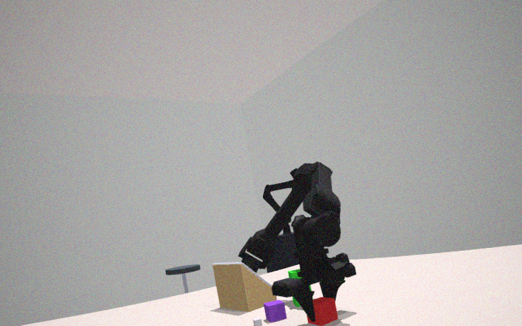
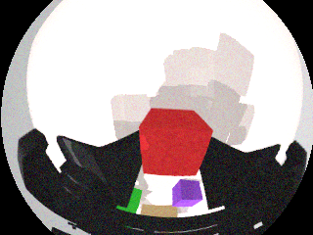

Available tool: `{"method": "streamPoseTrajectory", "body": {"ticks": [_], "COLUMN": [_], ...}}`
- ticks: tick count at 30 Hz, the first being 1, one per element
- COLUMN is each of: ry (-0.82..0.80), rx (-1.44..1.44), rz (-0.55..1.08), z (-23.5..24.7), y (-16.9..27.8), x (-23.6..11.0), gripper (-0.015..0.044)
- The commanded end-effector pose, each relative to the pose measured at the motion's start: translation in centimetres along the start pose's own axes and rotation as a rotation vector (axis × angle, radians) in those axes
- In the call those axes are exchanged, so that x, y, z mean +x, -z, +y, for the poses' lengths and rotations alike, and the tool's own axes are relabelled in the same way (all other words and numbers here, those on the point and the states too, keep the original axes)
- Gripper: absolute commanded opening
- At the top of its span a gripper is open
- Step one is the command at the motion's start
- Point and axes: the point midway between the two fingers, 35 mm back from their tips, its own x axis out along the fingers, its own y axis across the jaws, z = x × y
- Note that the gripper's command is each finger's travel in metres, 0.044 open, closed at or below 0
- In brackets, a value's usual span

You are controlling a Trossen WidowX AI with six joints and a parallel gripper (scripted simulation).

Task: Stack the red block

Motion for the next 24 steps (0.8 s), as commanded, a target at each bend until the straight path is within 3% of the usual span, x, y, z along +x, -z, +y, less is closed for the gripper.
{"method": "streamPoseTrajectory", "body": {"ticks": [1, 4, 24], "ry": [-0.001, -0.001, 0.003], "rx": [0.003, 0.003, 0.004], "rz": [0.0, -0.001, 0.0], "z": [0.0, 0.0, -0.1], "y": [0.0, 0.0, 0.0], "x": [-0.6, -1.9, -11.8], "gripper": [0.0078, 0.0, 0.0]}}
